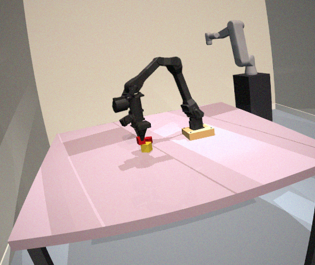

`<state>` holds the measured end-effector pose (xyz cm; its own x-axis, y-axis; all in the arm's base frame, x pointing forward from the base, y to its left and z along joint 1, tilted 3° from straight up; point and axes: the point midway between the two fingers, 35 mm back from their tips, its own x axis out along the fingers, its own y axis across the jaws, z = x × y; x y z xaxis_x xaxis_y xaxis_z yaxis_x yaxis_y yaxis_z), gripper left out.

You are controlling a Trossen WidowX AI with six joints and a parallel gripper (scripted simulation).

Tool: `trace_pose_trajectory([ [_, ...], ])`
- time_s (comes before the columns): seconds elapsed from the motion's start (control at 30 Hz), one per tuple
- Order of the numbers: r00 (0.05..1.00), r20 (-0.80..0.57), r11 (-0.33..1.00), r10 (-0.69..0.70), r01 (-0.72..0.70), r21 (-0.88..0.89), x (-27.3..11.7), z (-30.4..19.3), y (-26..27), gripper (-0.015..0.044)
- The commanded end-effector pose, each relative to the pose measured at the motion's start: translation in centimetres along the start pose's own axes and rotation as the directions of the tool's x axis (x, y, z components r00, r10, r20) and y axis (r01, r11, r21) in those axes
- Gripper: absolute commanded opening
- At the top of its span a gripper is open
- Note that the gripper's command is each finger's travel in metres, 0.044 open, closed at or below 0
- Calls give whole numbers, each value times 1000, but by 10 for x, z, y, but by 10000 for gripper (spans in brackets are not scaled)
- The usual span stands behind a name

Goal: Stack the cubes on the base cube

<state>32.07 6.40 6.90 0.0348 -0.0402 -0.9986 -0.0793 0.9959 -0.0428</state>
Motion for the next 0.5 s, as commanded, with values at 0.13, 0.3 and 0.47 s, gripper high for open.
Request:
trace_pose_trajectory([
  [0.13, 1000, -1, 1000, -3, 3, 1, 2, 0, 0, 105],
  [0.3, 1000, -1, 1000, -3, 3, 1, 2, 0, 0, 105],
  [0.47, 1000, -1, 1000, -3, 3, 1, 2, 0, 0, 131],
])
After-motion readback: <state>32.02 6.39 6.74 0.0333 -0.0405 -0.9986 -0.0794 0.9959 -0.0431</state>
